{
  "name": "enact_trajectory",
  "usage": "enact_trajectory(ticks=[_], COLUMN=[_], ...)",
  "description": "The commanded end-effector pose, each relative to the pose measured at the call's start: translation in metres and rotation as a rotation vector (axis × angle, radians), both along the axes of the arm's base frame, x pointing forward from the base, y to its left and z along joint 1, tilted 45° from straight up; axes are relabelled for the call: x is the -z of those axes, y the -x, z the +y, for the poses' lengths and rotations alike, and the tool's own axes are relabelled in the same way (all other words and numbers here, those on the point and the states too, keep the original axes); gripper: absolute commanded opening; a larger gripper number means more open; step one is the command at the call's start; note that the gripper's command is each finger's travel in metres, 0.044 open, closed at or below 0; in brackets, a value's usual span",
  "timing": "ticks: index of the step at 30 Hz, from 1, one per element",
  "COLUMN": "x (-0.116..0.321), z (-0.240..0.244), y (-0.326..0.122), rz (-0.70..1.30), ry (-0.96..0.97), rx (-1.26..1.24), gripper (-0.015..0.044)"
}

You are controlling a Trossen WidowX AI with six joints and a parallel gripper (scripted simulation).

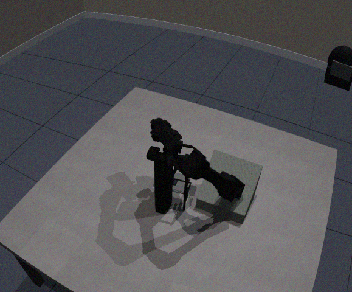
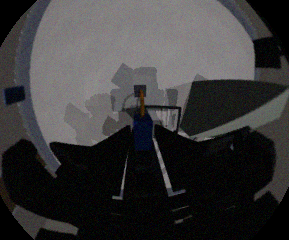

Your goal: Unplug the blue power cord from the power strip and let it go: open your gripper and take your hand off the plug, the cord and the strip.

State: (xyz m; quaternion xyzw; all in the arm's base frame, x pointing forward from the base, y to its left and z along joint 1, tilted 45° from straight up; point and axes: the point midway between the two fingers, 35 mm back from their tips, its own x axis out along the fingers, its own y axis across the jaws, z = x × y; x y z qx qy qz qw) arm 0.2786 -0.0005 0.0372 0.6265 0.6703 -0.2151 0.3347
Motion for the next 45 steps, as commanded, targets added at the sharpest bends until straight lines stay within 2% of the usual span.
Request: enact_trajectory(ticks=[1,2,6,14,45], x=[0.003,0.003,0.001,0.001,0.029], z=[0.004,0.004,0.002,0.002,-0.033], y=[0.0,0.0,0.0,0.0,-0.01], rz=[0.003,0.003,0.001,0.001,0.001], ry=[-0.006,-0.006,-0.001,-0.001,0.002], rx=[0.006,0.006,-0.001,-0.001,0.004], gripper=[0.016,0.016,0.0055,0.0002,0.0])
